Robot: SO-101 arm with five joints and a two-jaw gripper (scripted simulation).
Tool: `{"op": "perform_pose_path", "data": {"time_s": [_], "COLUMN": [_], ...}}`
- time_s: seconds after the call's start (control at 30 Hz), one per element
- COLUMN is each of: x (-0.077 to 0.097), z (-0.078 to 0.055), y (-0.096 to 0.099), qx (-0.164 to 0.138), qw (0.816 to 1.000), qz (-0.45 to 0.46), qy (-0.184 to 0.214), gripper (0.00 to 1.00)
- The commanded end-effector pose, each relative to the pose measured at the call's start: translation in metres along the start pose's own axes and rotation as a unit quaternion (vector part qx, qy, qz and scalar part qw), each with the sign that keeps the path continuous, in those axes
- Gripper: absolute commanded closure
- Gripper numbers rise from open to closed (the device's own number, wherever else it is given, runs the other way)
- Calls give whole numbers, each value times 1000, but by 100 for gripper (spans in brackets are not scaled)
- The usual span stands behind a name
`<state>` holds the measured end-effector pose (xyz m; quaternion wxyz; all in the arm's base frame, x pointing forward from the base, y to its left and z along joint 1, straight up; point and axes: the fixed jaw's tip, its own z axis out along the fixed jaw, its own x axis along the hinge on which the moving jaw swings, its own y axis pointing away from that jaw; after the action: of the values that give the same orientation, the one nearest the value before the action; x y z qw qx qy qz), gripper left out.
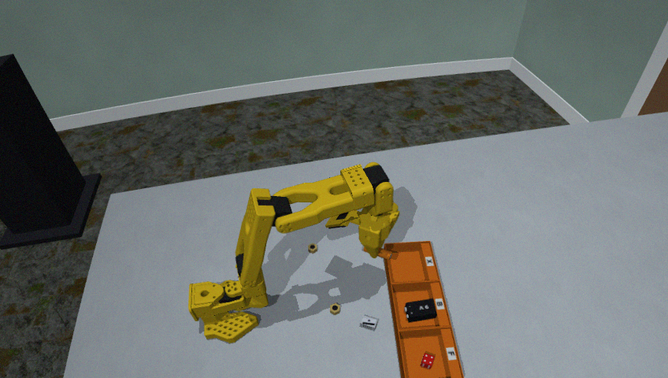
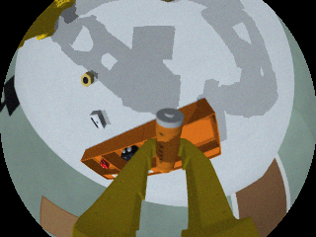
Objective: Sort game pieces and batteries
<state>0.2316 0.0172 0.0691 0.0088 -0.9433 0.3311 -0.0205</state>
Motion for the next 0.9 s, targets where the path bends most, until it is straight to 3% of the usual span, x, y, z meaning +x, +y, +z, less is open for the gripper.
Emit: {"op": "perform_pose_path", "data": {"time_s": [0.0, 0.63, 0.87], "x": [6, 44, 49], "z": [-9, -9, -9], "y": [-1, 16, 19], "qx": [17, 30, 30], "qw": [1000, 993, 991], "qz": [-1, -99, -113], "qy": [17, 58, 65], "gripper": [100, 100, 100]}}
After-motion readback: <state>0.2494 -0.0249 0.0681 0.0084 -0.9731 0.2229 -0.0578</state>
